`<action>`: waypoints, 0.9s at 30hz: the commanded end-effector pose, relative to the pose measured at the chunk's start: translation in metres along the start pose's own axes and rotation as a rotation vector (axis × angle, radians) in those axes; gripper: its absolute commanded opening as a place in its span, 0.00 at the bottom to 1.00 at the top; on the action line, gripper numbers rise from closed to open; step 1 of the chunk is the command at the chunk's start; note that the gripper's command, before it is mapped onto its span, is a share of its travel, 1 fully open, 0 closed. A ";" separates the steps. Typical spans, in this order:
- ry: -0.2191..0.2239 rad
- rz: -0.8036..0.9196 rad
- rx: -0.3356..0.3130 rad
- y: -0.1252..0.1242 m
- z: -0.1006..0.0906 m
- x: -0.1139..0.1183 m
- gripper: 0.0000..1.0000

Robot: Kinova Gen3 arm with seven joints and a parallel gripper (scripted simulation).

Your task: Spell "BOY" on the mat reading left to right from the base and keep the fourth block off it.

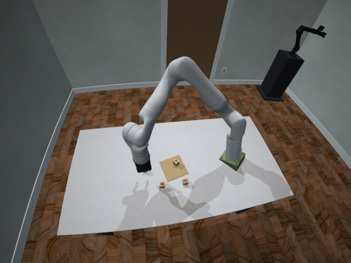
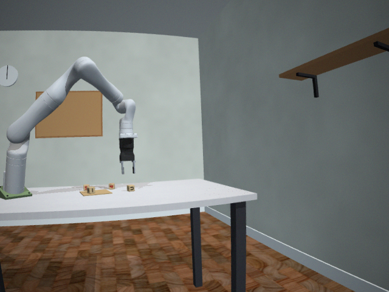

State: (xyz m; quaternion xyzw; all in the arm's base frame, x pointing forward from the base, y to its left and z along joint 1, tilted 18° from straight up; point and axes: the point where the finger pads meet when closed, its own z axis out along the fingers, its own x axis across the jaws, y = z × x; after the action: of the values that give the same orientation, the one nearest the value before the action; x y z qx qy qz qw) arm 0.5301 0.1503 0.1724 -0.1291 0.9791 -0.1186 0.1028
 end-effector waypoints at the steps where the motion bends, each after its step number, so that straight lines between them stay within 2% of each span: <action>1: -0.002 -0.001 0.000 0.001 -0.002 0.002 1.00; 6: -0.005 -0.002 0.000 0.005 -0.004 0.027 1.00; 9: -0.006 -0.004 0.000 0.008 -0.006 0.056 1.00; 14: -0.007 -0.004 0.000 0.009 -0.007 0.116 1.00; 16: -0.007 -0.004 0.000 0.009 -0.007 0.116 1.00; 22: -0.003 -0.002 0.000 0.003 -0.006 0.177 1.00; 27: -0.002 -0.001 0.000 0.001 -0.005 0.195 1.00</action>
State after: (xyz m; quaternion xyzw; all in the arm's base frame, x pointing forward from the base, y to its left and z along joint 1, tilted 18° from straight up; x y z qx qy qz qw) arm 0.3467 0.1016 0.1391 -0.1294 0.9799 -0.1167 0.0973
